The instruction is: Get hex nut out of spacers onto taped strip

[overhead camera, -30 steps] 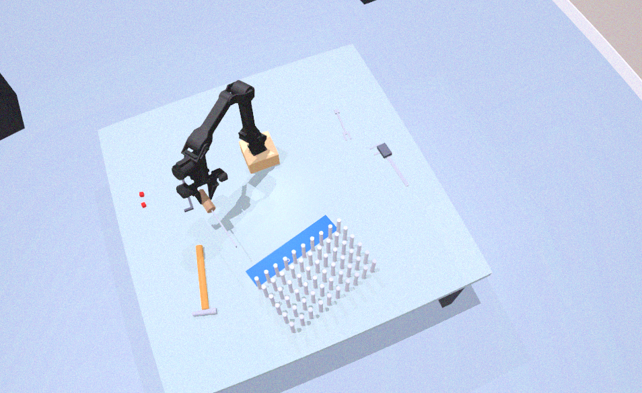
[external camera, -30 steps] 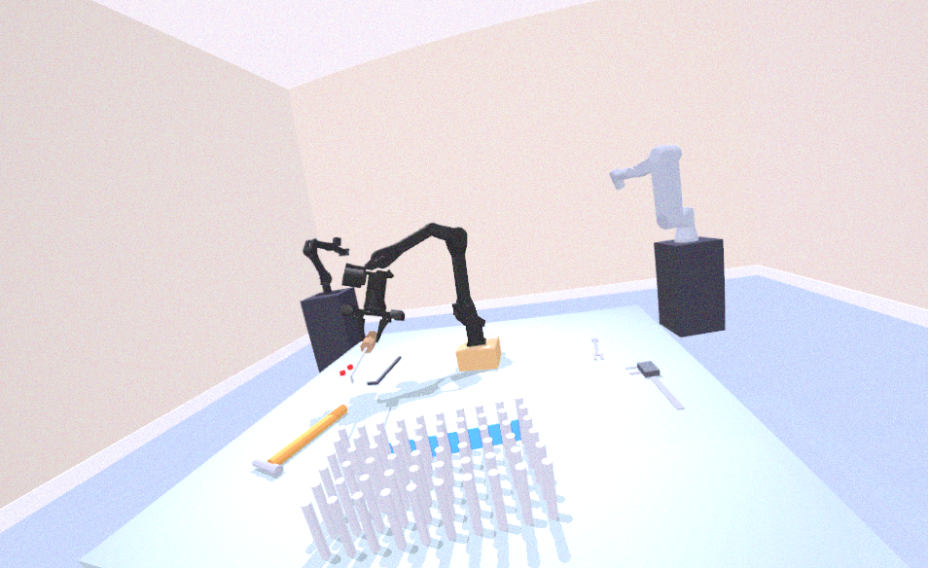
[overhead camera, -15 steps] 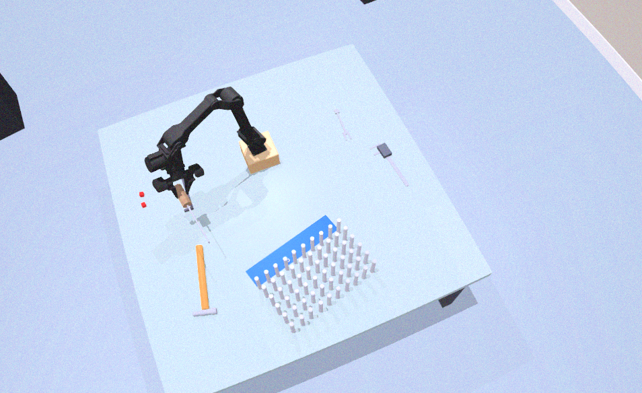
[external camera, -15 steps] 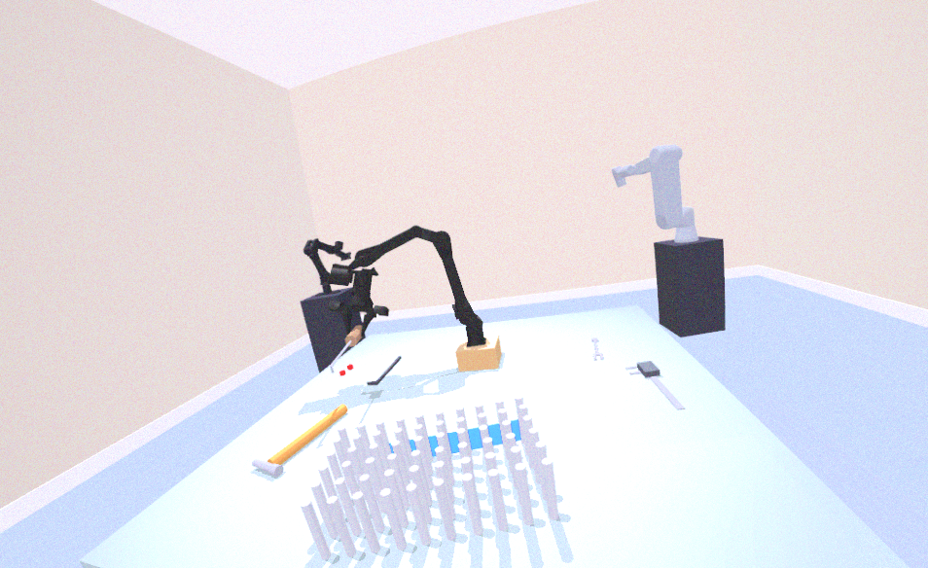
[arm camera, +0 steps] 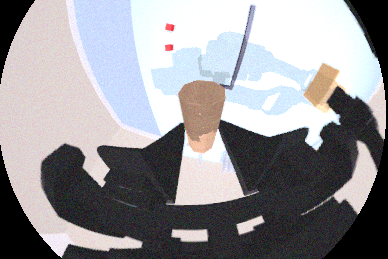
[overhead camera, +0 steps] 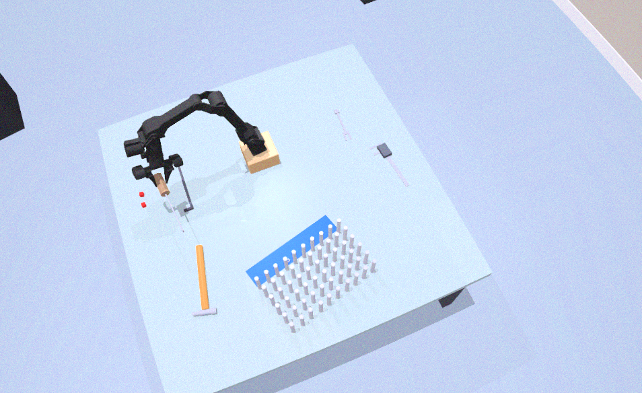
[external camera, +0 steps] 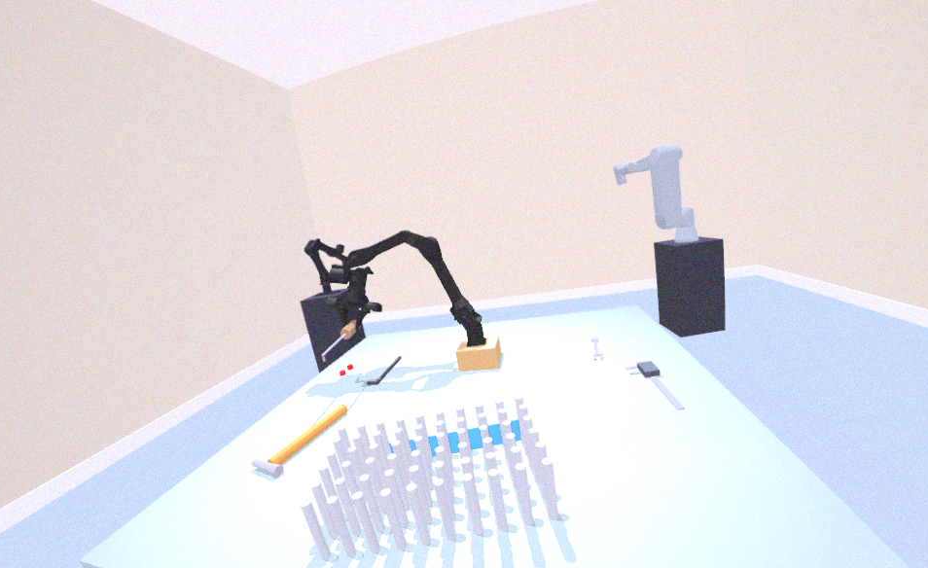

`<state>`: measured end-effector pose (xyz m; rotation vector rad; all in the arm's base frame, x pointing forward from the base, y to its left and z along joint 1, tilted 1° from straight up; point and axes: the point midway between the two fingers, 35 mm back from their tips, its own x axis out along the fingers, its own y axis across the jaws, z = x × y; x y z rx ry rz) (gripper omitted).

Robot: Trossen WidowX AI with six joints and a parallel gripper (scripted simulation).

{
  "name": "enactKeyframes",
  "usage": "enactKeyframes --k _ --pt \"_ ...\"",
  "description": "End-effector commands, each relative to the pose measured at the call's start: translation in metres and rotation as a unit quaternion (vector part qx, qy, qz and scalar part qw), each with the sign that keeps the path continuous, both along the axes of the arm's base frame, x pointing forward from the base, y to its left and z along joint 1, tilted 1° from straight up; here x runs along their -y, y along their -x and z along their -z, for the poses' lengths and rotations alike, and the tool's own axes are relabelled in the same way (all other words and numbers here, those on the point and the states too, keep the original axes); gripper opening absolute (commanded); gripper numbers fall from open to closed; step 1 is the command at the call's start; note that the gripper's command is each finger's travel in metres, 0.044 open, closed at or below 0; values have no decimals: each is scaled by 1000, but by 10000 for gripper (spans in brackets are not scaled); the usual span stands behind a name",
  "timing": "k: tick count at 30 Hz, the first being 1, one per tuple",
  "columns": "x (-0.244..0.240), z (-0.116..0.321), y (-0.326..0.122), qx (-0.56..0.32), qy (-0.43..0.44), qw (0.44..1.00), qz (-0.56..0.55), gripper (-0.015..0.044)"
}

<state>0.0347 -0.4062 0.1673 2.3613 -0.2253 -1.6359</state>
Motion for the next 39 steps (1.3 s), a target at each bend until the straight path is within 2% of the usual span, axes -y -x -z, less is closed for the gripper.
enactKeyframes --k 1,12,39 --pt "12 -2 28 7 5 1000 7 0" --pt "27 0 101 15 13 999 30 0" --pt "33 21 104 16 13 999 31 0"
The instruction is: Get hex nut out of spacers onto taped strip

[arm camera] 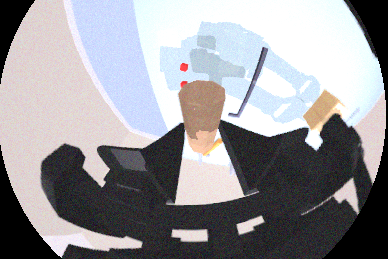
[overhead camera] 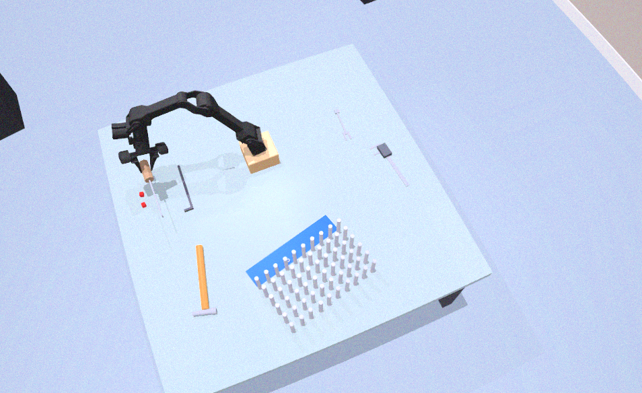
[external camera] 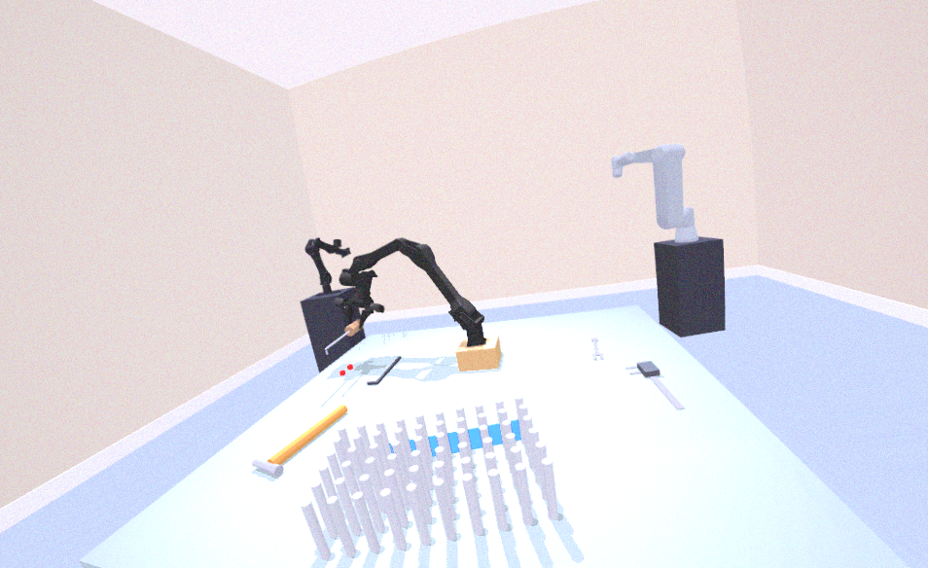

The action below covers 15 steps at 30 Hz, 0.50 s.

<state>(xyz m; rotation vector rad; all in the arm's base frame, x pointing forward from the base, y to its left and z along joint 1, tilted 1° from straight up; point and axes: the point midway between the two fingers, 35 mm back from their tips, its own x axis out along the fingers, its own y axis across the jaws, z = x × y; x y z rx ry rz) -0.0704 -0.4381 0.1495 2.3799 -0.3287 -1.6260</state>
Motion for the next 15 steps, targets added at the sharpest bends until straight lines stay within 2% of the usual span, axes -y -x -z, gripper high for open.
enactKeyframes --k 1,15 --pt "1 5 -1 4 1 1000 -2 0" --pt "4 18 1 4 2 1000 -2 0"
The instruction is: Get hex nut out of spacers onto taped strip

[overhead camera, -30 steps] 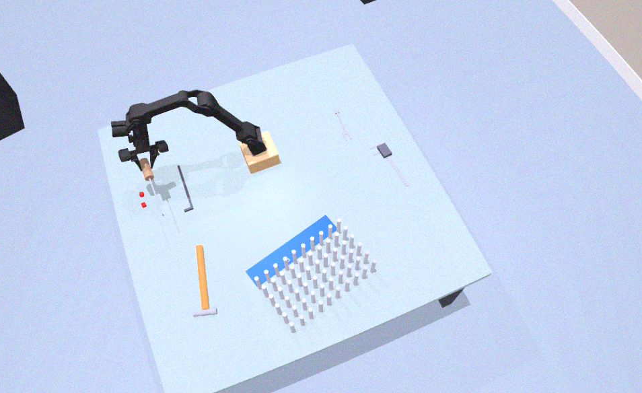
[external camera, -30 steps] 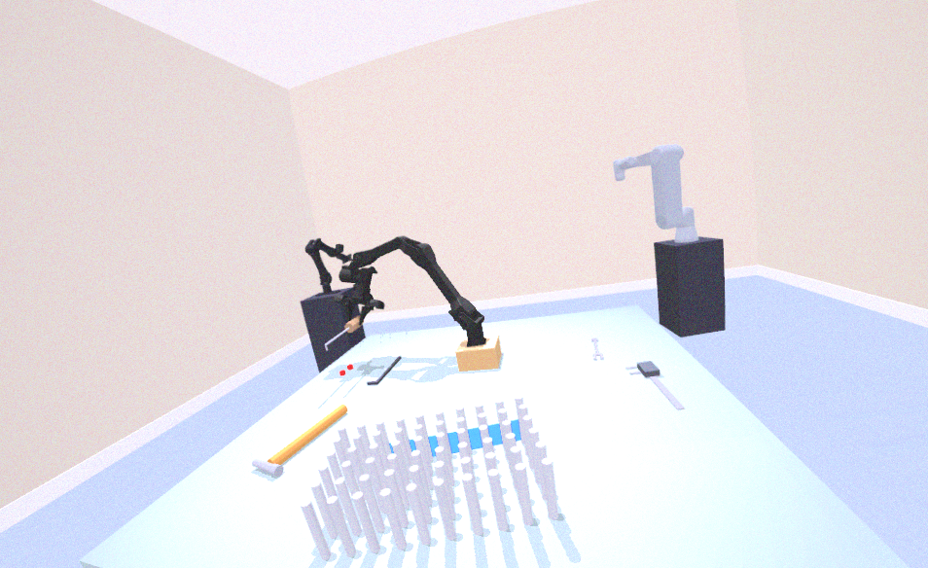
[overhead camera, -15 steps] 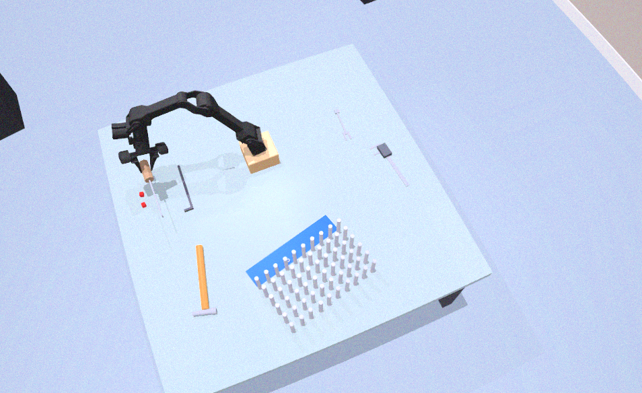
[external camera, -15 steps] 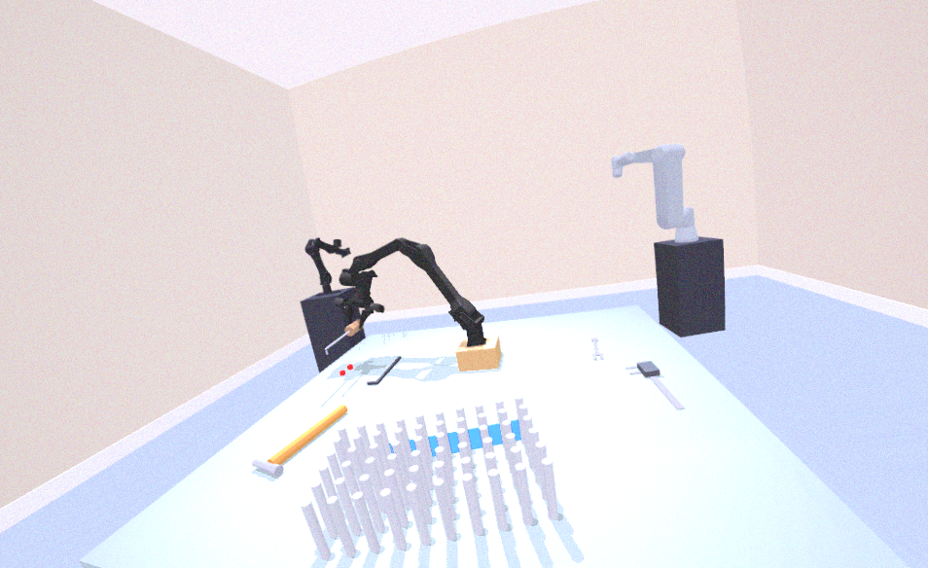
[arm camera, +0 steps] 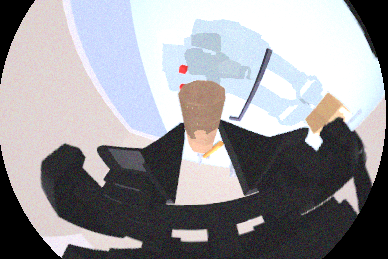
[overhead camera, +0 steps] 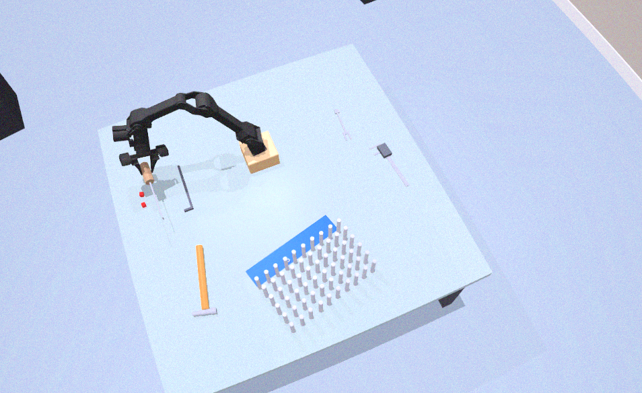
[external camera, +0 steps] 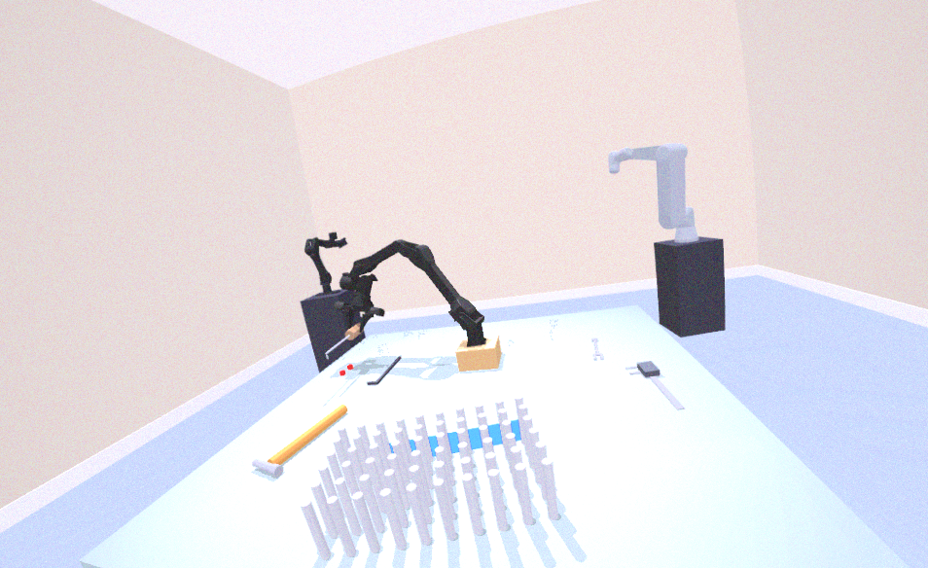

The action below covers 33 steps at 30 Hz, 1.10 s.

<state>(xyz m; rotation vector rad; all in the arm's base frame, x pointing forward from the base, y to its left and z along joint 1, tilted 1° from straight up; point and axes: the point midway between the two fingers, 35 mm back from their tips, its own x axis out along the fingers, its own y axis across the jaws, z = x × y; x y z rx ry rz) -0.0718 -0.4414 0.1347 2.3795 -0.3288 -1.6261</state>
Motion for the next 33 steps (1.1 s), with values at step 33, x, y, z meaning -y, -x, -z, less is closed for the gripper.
enactKeyframes --k 33 --pt "5 36 1 4 2 1000 -2 0"
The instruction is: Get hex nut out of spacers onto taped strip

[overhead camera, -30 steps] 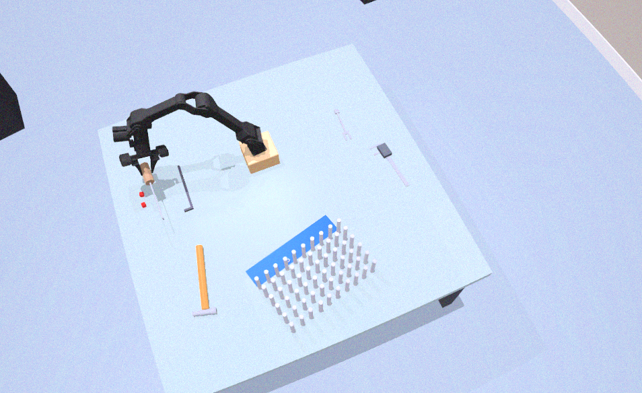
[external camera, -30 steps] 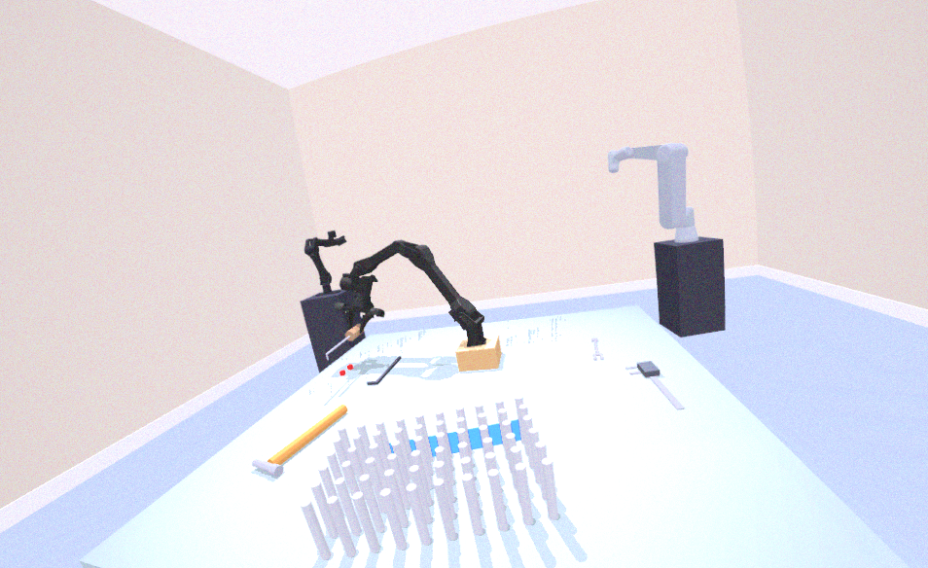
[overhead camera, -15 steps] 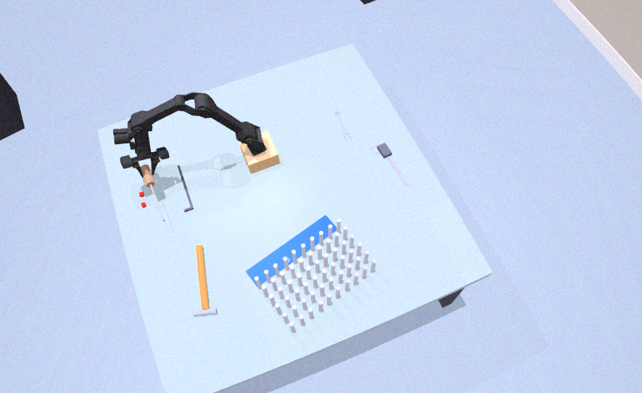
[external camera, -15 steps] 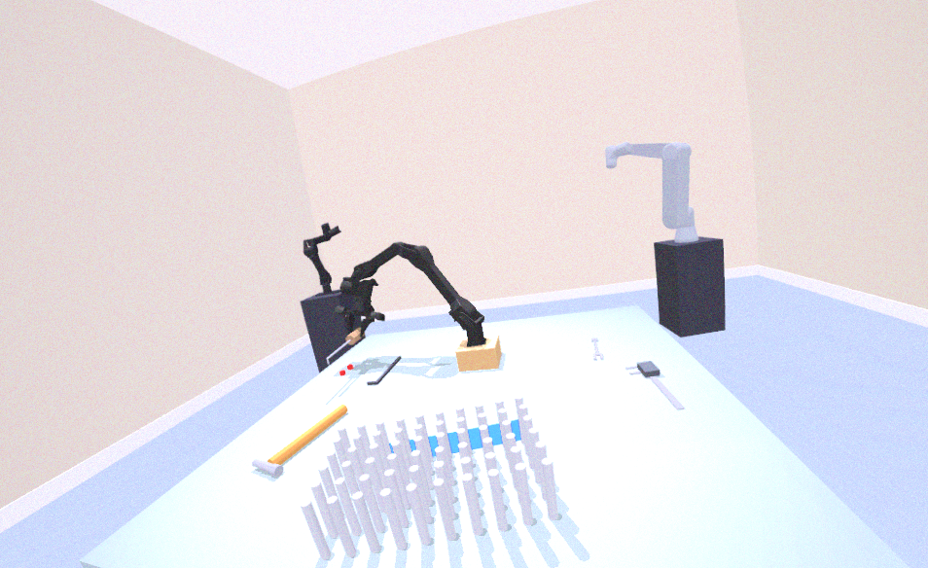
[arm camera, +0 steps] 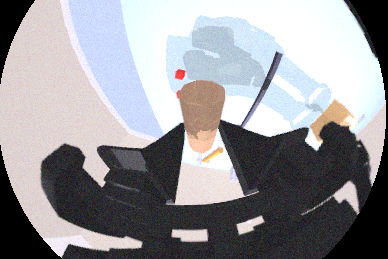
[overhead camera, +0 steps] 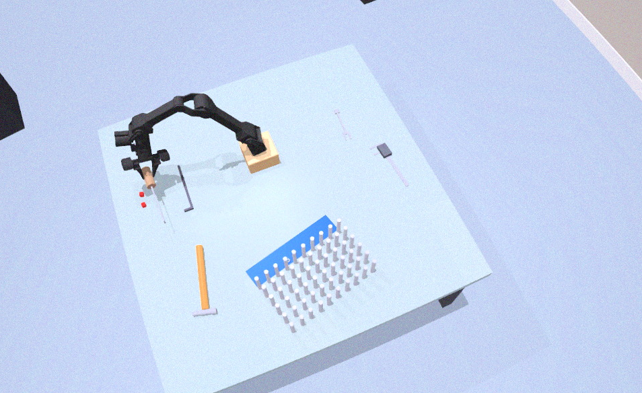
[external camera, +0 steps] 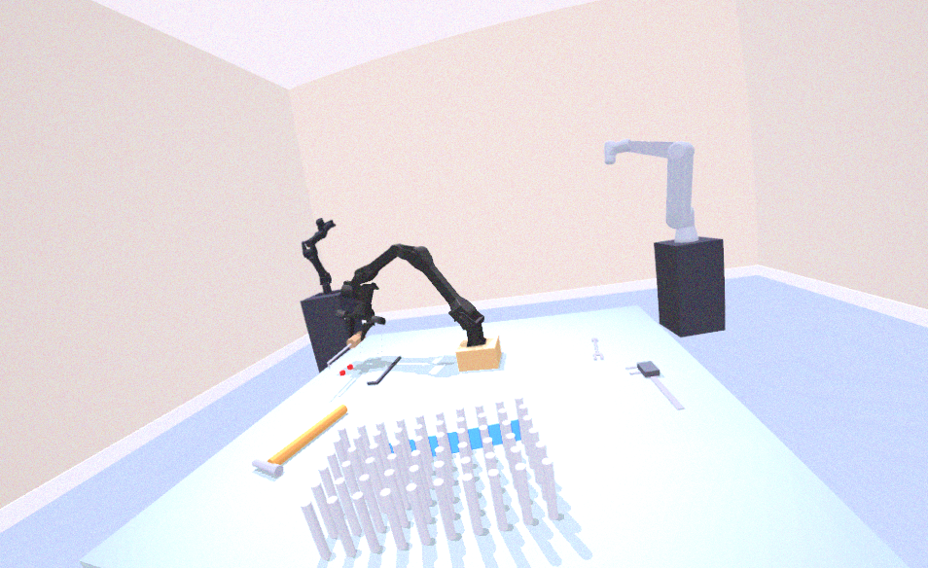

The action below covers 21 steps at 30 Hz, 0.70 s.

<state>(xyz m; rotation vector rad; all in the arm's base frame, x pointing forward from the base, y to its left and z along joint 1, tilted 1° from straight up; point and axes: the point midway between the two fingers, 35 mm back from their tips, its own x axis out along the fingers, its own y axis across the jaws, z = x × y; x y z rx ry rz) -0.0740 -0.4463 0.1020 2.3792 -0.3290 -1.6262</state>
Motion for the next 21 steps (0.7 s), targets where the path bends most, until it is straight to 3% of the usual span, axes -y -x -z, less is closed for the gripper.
enactKeyframes --k 1,21 --pt "0 5 -1 4 1 1000 -2 0" --pt "2 24 0 4 1 1000 -2 0"
